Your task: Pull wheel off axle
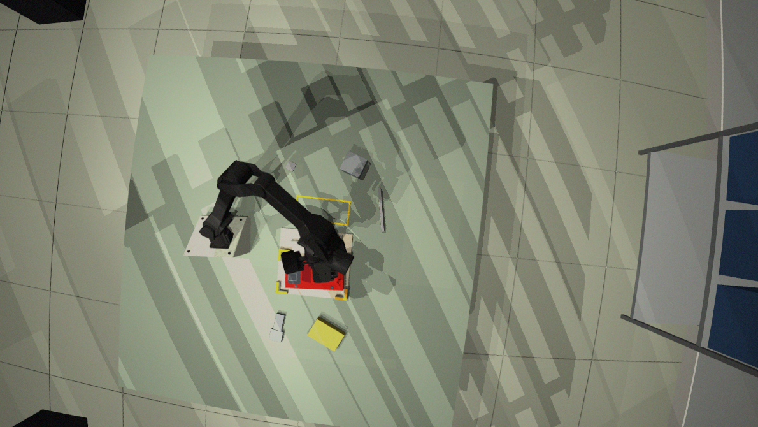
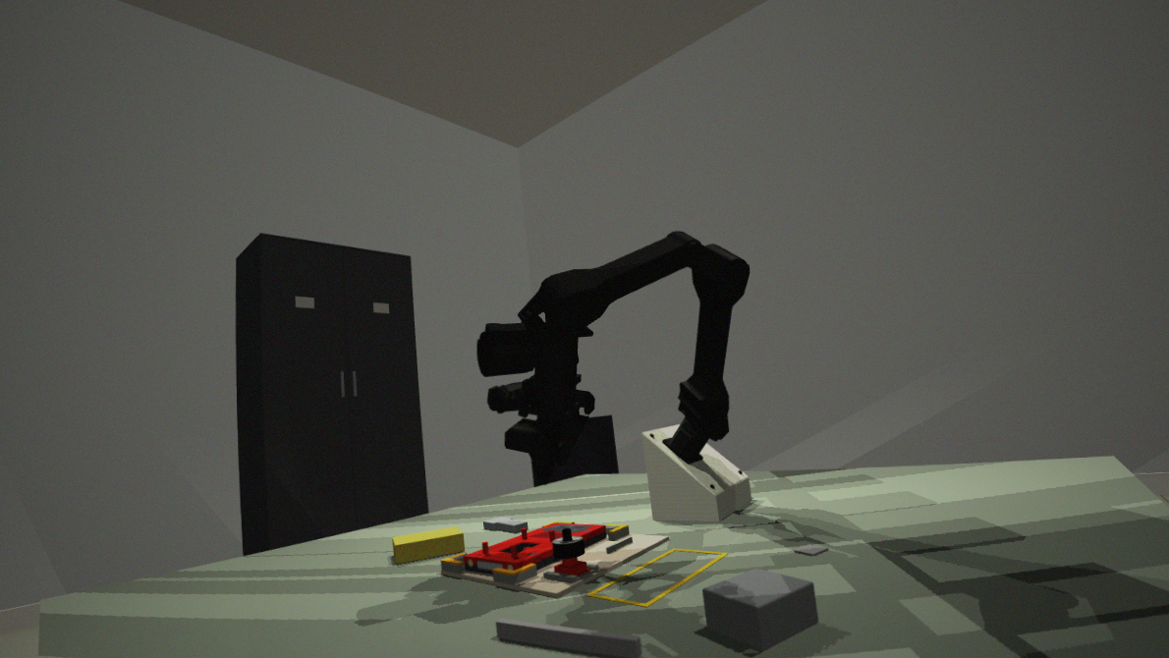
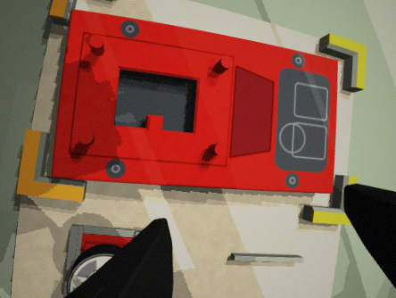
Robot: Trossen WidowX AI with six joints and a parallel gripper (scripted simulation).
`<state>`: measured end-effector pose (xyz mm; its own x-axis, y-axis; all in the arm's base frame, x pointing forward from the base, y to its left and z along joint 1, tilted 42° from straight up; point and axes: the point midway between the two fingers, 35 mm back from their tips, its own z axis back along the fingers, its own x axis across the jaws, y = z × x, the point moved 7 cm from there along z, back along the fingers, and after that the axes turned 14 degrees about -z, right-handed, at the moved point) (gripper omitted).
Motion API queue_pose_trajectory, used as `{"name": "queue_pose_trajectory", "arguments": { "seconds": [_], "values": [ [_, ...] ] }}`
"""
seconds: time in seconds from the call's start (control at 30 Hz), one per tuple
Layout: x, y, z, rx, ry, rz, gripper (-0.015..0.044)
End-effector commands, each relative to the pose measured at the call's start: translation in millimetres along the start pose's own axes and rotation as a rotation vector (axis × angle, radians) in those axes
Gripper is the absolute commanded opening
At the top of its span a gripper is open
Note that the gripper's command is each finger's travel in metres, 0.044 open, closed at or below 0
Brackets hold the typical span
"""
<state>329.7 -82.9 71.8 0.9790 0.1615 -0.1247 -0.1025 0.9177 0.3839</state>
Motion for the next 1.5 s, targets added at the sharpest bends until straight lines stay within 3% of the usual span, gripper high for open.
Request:
{"name": "queue_pose_trajectory", "arguments": {
  "seconds": [0.0, 0.53, 0.93, 1.33, 1.47],
  "values": [
    [6, 4, 1, 0.058, -0.052, 0.223, 0.03],
    [27, 23, 7, 0.163, -0.379, 1.168, 0.03],
    [33, 22, 5, 0.163, -0.384, 1.178, 0.03],
    [45, 43, -57, 0.165, -0.386, 1.178, 0.03],
    [46, 45, -61, 0.165, -0.386, 1.179, 0.03]
  ]
}}
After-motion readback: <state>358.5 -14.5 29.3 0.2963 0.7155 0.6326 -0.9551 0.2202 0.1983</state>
